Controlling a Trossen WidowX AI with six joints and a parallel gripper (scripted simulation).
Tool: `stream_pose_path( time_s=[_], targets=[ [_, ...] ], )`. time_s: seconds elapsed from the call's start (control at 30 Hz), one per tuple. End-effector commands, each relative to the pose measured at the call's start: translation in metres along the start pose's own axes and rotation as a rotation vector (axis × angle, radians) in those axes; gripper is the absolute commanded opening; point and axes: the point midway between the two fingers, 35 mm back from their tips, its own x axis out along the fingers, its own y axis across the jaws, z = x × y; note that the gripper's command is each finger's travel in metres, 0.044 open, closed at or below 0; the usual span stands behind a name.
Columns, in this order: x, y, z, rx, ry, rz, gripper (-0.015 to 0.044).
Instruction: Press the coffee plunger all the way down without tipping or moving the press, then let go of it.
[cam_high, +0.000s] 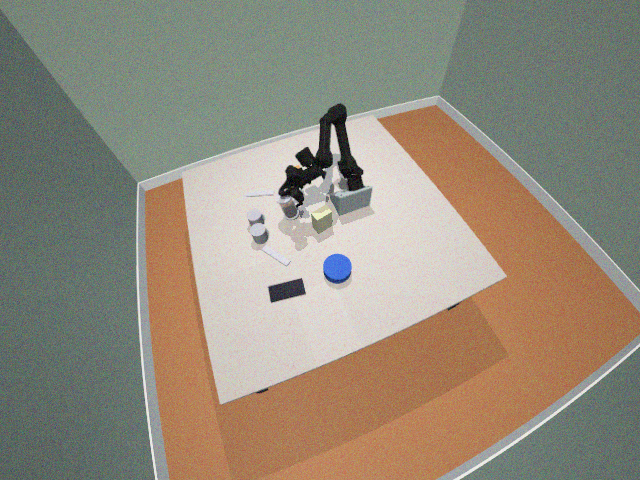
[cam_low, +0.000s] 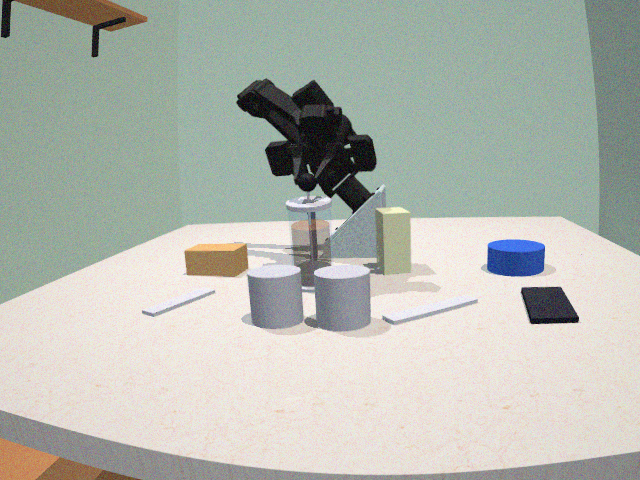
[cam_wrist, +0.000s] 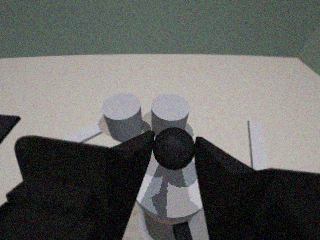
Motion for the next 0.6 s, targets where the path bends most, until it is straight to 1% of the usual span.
stream_pose_path(
  time_s=[0.0, 0.57],
  targets=[
    [0.0026, 0.0000, -0.0049, -0.015, 0.019, -0.007, 0.0122],
    [0.0019, 0.0012, 0.0001, -0.006, 0.005, -0.003, 0.0122]
  ],
)
